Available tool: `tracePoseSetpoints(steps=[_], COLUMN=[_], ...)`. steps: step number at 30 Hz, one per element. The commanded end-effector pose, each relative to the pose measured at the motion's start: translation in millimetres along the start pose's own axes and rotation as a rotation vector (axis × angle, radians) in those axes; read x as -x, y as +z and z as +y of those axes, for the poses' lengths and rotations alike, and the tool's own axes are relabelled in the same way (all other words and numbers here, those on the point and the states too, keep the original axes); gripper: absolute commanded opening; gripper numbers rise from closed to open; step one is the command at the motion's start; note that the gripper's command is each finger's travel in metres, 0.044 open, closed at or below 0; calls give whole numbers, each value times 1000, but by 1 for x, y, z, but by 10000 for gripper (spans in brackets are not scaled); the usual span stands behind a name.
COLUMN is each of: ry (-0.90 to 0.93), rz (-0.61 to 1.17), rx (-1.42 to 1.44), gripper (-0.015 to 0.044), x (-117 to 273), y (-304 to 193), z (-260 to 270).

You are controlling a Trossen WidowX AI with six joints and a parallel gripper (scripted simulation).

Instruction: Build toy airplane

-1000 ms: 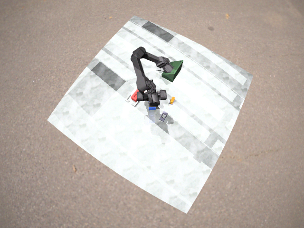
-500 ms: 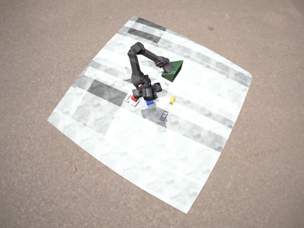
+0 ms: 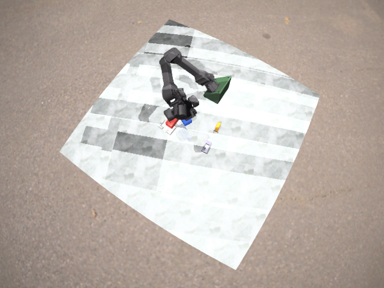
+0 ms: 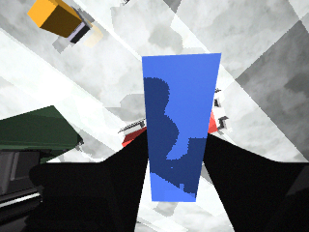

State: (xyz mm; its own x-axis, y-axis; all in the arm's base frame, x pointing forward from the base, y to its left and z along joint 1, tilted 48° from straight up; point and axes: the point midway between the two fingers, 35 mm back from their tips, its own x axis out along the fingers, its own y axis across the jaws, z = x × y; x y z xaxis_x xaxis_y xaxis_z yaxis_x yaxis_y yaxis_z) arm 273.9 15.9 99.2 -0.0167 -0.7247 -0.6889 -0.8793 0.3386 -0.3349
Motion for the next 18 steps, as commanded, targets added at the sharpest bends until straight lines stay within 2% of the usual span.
tracePoseSetpoints(steps=[1, 18], ry=[-7, -6], rz=[3, 17], rx=[84, 373], gripper=[0, 0], x=[-4, -23], y=[-16, -64], z=[3, 20])
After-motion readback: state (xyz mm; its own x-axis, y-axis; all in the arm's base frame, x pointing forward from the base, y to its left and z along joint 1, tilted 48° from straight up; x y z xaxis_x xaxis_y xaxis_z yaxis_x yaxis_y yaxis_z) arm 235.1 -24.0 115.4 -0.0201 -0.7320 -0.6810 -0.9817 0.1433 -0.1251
